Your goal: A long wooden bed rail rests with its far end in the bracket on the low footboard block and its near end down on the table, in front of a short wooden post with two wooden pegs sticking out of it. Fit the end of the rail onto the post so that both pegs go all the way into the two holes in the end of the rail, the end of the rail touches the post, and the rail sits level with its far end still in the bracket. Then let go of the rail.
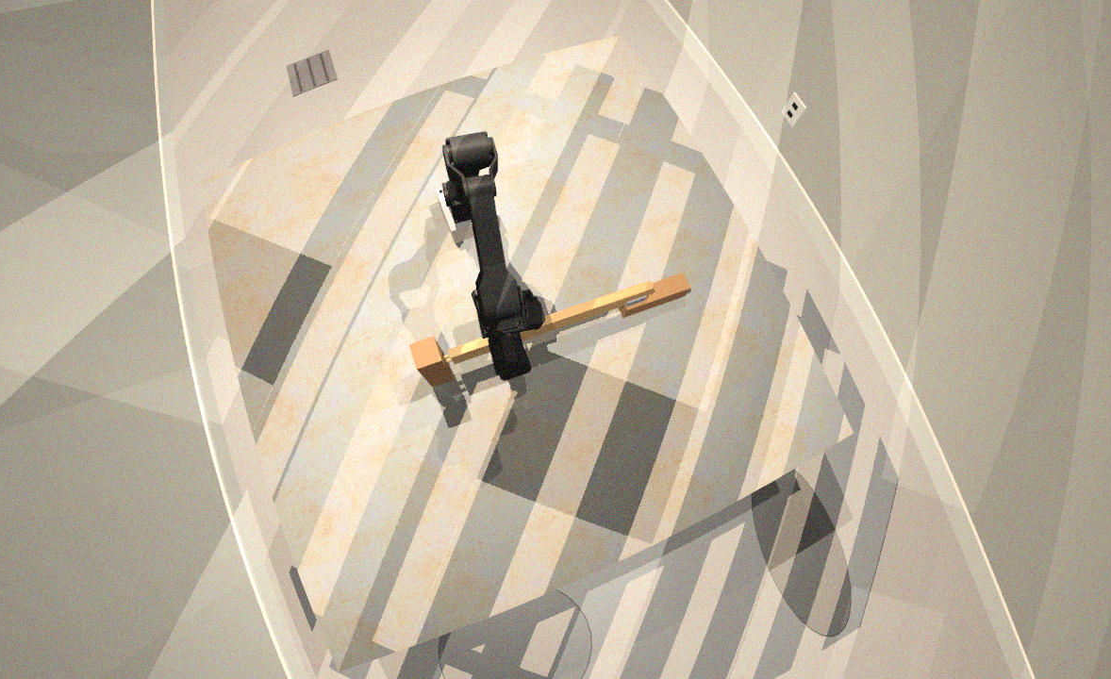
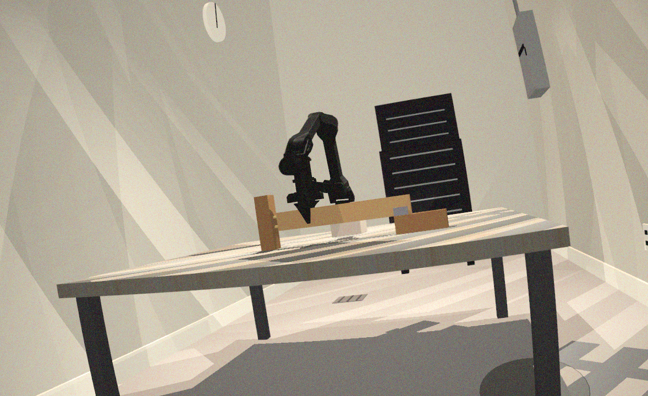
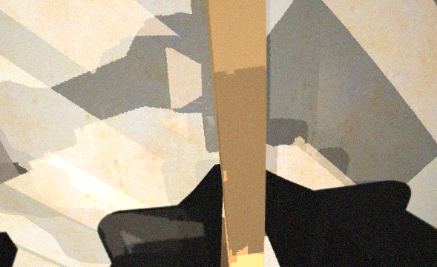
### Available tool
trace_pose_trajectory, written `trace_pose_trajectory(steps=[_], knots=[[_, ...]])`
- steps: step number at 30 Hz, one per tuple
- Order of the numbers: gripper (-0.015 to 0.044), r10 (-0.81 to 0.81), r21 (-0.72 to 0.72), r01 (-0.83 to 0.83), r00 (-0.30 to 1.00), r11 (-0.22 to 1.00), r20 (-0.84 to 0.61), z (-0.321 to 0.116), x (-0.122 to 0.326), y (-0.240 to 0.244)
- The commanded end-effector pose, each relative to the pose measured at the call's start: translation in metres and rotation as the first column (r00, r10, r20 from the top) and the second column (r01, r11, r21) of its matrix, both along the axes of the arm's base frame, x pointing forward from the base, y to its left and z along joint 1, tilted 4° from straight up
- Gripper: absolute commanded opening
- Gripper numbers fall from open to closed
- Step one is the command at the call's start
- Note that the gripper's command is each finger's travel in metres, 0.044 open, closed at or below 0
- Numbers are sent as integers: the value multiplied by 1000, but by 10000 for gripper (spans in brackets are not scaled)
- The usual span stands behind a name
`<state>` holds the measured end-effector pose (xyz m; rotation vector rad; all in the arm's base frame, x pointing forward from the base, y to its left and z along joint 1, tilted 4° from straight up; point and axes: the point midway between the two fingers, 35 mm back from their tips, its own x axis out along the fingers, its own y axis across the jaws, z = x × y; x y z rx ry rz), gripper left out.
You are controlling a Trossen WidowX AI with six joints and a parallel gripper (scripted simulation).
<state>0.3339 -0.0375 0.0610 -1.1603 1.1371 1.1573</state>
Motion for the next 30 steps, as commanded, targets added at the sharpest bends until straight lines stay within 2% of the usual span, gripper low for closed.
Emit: trace_pose_trajectory(steps=[1, 30], knots=[[0, 0, -2, 0, 1000, 1000, 8, 2, 2, -3], [0, 0, -3, 0, 1000, 1000, 8, 3, 1, -7]])
